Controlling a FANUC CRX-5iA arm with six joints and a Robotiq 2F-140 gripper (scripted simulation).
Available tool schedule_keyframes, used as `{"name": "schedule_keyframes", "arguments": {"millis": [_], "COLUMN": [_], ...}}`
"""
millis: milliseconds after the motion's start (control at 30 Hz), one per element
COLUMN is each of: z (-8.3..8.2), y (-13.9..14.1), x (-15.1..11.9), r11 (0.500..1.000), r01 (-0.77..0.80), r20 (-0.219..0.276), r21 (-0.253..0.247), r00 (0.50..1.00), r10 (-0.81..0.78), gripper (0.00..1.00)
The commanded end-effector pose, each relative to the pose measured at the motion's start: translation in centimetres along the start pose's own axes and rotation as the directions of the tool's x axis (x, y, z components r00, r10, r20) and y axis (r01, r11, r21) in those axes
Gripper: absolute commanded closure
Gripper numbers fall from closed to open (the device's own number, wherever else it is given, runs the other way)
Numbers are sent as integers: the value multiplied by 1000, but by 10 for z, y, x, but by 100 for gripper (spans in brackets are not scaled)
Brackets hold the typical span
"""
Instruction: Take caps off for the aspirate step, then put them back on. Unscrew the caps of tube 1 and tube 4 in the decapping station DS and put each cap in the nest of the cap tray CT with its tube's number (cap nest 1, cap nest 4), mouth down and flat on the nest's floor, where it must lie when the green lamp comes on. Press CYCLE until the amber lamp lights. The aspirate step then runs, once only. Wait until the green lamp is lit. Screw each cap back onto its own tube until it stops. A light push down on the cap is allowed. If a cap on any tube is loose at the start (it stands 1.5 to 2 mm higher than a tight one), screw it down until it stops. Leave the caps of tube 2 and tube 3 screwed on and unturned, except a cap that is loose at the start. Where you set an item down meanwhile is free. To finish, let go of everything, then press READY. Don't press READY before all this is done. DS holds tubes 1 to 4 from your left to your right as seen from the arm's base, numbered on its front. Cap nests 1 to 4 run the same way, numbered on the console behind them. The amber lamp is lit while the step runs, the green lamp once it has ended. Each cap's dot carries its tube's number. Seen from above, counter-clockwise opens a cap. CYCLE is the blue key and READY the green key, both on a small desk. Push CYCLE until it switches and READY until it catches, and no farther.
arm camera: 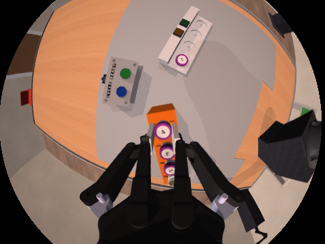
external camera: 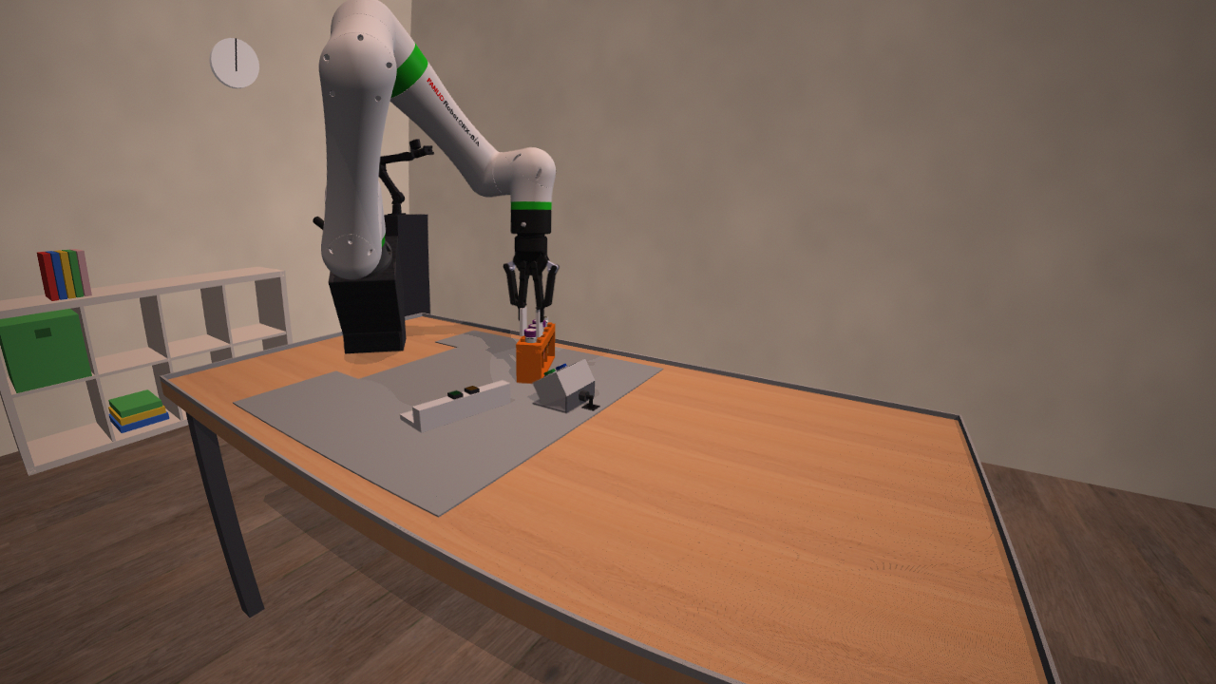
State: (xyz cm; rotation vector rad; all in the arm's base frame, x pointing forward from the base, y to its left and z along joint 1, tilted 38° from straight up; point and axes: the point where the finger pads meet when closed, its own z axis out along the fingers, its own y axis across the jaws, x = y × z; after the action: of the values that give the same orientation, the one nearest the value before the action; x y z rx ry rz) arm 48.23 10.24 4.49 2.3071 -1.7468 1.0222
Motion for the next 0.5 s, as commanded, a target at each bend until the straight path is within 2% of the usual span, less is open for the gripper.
{"name": "schedule_keyframes", "arguments": {"millis": [0, 133, 333, 467], "z": [0, 0, 0, 0], "y": [0, 0, 0, 0], "x": [0, 0, 0, 0], "r11": [982, 925, 785, 774], "r01": [188, 379, 620, 633], "r20": [17, 20, 21, 23], "r21": [-16, -12, -5, -6], "r00": [982, 925, 785, 774], "r10": [-187, -379, -620, -633], "gripper": [100, 100, 100, 100]}}
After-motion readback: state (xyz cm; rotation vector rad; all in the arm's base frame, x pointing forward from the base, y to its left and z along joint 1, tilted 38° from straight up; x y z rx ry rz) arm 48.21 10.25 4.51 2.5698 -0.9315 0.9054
